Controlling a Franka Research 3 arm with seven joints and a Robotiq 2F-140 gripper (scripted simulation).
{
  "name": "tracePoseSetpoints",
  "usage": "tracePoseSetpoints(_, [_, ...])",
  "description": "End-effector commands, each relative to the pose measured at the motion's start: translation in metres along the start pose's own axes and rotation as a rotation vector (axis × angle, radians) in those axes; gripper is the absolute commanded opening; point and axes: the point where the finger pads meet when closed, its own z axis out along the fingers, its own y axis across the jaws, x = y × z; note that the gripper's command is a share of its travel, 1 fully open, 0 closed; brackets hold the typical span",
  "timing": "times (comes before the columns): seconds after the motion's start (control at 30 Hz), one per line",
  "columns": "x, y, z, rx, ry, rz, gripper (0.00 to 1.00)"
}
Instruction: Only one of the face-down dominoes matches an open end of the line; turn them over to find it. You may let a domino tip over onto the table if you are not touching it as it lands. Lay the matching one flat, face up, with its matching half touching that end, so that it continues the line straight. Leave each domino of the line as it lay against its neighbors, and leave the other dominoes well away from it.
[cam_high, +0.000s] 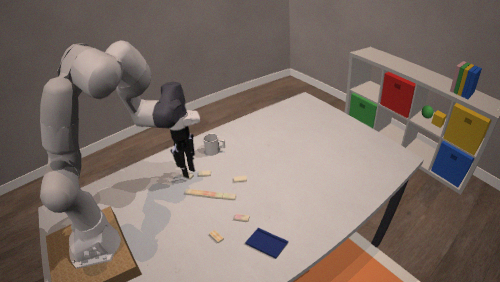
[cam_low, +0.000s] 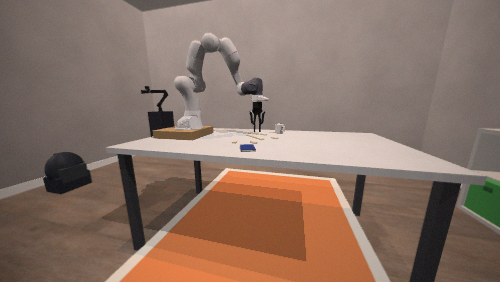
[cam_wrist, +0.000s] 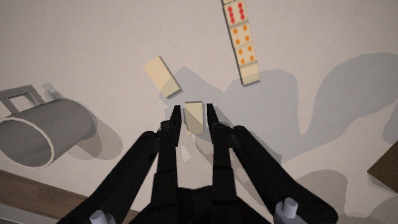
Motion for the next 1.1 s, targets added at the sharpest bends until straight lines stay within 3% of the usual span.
tracePoseSetpoints(0.0, [0.001,0.0,0.0,0.001,0.001,0.003,0.33])
tracePoseSetpoints(0.53, [0.001,0.0,0.0,0.001,0.0,0.003,0.33])
tracePoseSetpoints(0.77, [0.005,-0.004,-0.013,0.021,-0.134,0.003,0.33])
tracePoseSetpoints(1.07, [0.005,-0.004,-0.012,0.017,-0.136,0.003,0.33])
